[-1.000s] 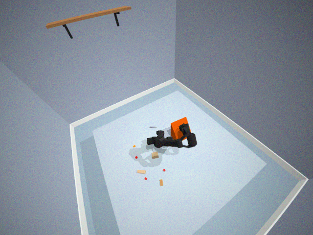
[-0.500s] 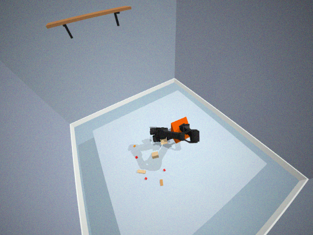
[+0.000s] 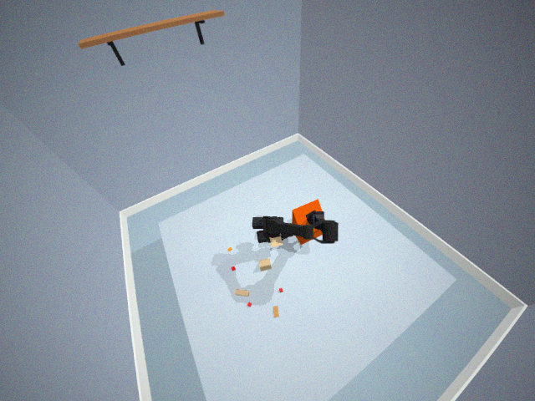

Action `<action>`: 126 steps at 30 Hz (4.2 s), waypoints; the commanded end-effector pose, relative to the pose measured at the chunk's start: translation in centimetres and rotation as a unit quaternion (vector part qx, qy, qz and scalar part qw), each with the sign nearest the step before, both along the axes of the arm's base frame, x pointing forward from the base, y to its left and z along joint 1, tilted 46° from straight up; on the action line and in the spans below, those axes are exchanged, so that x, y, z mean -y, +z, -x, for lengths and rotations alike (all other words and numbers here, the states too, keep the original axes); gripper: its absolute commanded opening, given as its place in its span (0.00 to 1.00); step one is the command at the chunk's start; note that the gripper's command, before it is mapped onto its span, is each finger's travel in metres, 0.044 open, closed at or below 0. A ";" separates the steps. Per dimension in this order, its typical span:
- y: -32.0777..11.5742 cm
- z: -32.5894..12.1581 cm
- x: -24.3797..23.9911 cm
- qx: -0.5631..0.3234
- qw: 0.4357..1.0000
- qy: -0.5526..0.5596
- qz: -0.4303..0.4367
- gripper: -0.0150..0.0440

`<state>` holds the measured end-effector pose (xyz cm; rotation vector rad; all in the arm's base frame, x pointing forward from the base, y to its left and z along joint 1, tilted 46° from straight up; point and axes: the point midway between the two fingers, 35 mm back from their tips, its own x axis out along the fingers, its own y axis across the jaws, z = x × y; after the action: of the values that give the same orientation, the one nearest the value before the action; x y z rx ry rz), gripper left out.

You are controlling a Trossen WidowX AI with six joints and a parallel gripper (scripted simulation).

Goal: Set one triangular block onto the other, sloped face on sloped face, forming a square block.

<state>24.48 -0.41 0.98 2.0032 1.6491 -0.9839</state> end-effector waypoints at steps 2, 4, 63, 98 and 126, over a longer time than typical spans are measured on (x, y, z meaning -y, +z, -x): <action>0.5 -1.5 0.9 0.003 1.000 0.000 -0.001 0.25; 0.7 -2.2 1.2 0.003 1.000 0.000 -0.001 0.25; -1.7 -9.8 -5.2 0.008 1.000 -0.001 -0.003 0.25; -1.7 -10.1 -5.7 0.009 1.000 -0.003 -0.005 0.25; -2.4 -10.4 -7.4 0.009 1.000 -0.003 -0.005 0.25</action>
<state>34.79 6.91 -1.33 2.0093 1.6432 -0.9571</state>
